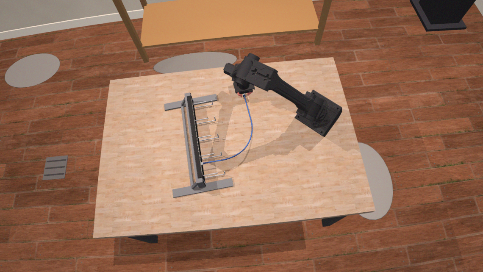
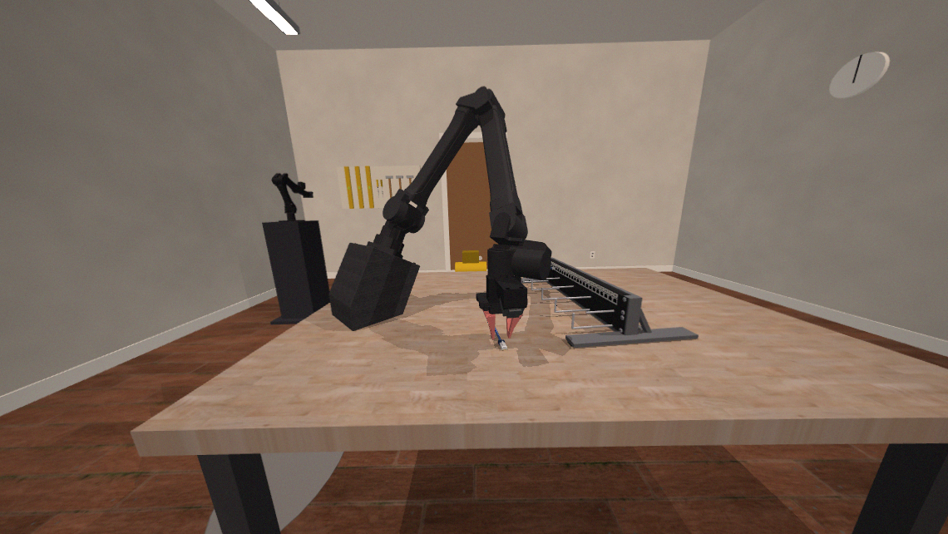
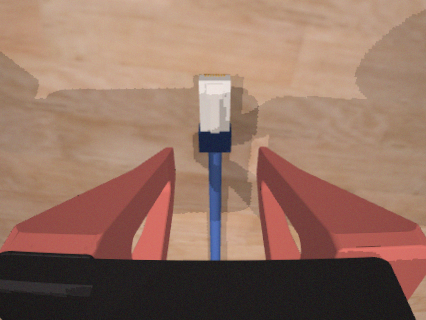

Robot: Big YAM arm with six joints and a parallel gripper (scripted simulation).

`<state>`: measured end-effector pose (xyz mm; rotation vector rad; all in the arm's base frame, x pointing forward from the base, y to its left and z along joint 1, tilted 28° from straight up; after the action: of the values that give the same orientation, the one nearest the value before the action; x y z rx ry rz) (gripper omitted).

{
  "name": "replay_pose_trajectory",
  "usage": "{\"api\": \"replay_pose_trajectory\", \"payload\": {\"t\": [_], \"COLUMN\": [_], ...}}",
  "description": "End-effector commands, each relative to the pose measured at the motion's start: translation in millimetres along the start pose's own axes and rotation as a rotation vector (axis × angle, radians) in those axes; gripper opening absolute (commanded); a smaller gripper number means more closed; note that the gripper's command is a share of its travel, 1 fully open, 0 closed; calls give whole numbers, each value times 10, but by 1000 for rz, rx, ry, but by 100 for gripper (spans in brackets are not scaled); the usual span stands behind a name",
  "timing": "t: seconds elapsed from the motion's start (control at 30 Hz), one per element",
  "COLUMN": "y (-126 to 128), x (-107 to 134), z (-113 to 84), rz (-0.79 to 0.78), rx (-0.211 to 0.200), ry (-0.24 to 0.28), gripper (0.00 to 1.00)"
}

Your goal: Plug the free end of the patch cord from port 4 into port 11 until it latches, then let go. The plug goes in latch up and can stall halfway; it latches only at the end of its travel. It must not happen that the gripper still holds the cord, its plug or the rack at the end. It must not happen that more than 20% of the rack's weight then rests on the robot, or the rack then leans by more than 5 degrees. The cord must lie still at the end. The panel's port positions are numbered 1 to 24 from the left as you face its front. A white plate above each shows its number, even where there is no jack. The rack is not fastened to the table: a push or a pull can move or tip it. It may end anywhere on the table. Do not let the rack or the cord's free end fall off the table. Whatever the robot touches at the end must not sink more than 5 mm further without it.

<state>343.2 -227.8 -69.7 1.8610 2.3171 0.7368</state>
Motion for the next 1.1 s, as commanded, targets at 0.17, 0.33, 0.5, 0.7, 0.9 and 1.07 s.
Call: {"api": "replay_pose_trajectory", "payload": {"t": [0.17, 0.33, 0.5, 0.7, 0.9, 1.07], "y": [113, 113, 117, 119, 120, 124], "x": [-49, -48, -52, -54, -55, -59], "z": [63, 72, 89, 110, 123, 137], "rz": [-16, -15, -16, -16, -16, -17], "rx": [-4, -3, -4, -5, -5, -5], "ry": [-12, -11, -13, -13, -13, -13], "gripper": [36, 36, 36, 36, 36, 36]}}
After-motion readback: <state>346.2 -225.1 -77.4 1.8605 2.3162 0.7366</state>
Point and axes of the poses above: the point where the finger pads meet when closed, its own z axis out along the fingers, its own y axis across the jaws, x = y × z, the point moved 4 cm from there along -z, back along the fingers, and after that the axes turned 9 degrees about -z, right-handed, at the moved point
